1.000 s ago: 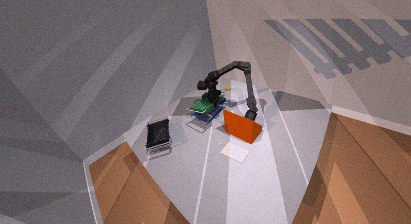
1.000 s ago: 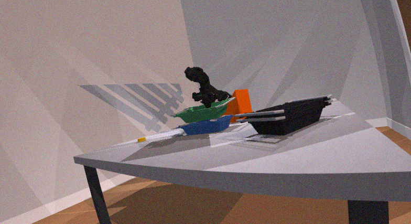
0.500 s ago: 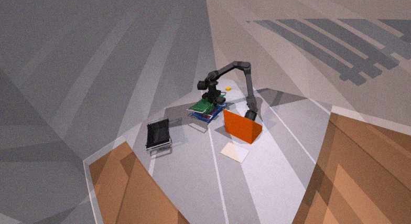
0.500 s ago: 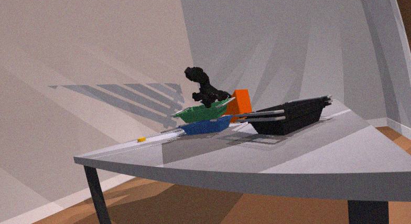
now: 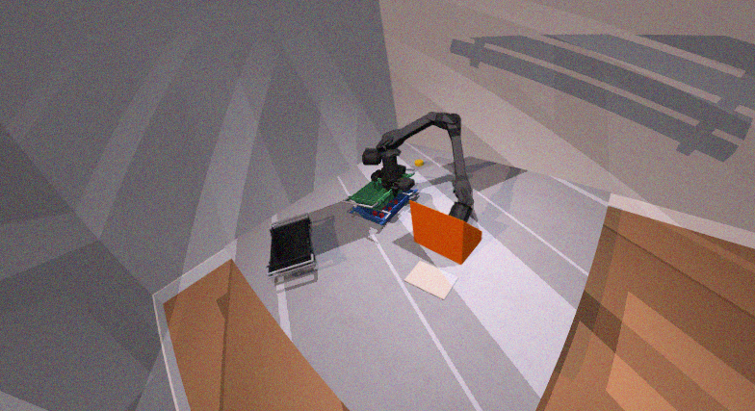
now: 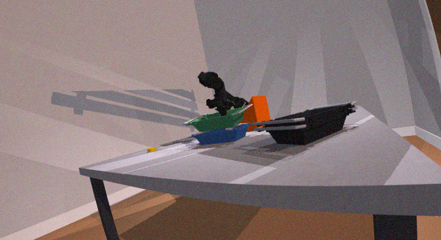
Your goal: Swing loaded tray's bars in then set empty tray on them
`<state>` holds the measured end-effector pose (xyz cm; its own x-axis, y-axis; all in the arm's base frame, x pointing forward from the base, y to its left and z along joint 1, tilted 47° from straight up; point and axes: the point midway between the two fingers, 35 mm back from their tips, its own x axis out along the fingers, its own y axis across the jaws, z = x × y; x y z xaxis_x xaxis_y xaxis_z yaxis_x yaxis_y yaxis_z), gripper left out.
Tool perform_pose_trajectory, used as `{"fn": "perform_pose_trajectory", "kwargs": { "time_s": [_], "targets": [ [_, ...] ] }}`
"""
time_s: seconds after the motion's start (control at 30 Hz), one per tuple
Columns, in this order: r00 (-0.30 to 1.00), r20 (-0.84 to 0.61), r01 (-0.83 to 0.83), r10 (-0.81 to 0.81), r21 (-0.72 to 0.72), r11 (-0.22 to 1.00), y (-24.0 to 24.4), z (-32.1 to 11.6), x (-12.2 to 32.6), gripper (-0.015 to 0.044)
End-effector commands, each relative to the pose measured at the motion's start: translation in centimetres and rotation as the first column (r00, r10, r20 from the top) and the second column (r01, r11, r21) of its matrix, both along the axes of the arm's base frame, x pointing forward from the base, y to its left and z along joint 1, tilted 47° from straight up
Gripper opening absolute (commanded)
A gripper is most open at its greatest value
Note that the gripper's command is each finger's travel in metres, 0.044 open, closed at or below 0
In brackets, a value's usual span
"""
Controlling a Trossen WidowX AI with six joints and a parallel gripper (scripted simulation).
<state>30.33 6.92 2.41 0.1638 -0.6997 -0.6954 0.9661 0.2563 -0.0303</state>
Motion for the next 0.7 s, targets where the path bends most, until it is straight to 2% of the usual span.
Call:
{"fn": "perform_pose_trajectory", "kwargs": {
  "time_s": [0.0,0.67],
  "targets": [
    [1.0,-0.011,0.008,-0.008,-0.003,1.0,-0.57,-0.32,-0.19,0.0],
    [0.999,-0.025,0.02,-0.02,-0.008,1.0,-1.4,-0.8,-0.47,0.0]
  ]
}}
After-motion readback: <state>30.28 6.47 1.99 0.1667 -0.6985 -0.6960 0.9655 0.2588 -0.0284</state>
